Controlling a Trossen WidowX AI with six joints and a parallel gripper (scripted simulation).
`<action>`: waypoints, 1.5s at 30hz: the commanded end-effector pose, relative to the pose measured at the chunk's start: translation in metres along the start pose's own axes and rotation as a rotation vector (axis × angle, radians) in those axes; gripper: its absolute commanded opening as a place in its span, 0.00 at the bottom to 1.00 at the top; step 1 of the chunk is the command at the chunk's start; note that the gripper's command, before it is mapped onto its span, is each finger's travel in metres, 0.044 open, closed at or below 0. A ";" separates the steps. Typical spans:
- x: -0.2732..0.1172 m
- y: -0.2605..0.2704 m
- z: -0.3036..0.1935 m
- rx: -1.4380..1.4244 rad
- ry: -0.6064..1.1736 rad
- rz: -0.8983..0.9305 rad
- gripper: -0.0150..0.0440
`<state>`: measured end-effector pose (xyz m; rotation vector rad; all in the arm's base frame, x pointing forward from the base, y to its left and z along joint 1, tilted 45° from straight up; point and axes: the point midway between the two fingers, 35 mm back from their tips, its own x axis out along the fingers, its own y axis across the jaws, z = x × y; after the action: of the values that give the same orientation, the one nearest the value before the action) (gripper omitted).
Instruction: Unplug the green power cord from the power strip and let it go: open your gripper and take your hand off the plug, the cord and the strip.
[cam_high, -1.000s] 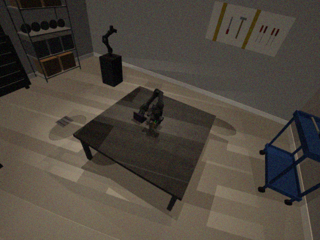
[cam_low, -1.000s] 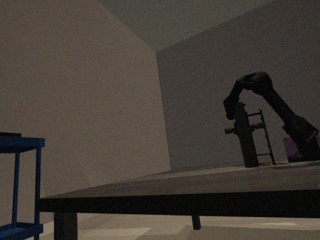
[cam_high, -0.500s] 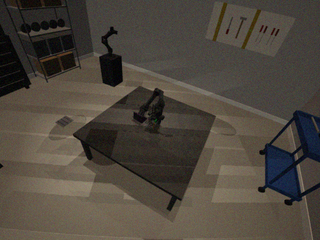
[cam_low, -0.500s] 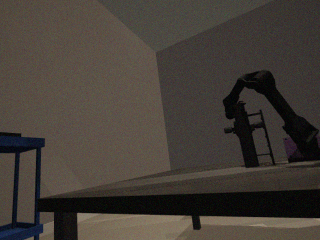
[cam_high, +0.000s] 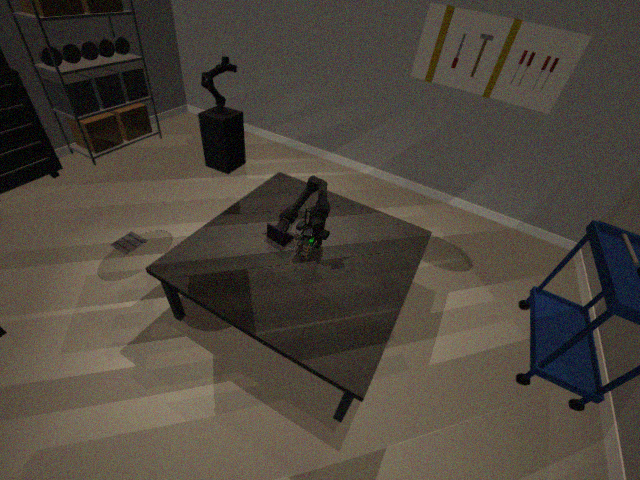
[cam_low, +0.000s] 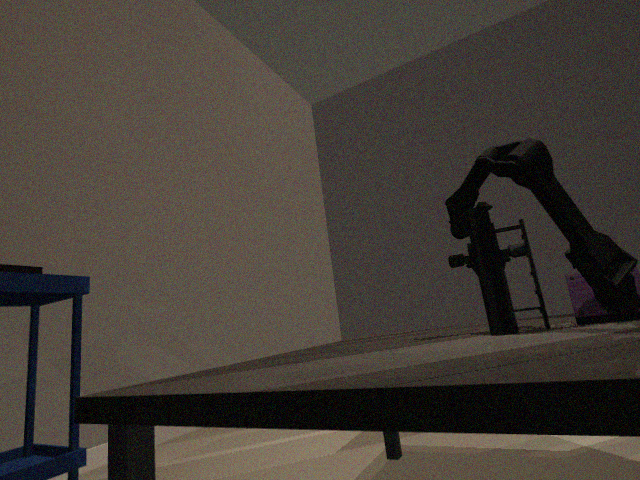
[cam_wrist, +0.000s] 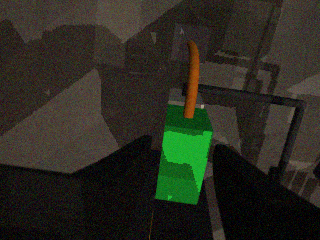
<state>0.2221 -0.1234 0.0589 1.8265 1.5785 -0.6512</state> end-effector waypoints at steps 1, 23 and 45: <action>0.007 -0.002 -0.001 0.008 0.007 -0.001 0.53; 0.009 0.000 -0.001 0.000 0.002 -0.001 0.26; 0.006 0.002 0.030 0.003 0.000 -0.001 0.25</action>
<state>0.2236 -0.1168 0.0463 1.8676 1.6275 -0.6152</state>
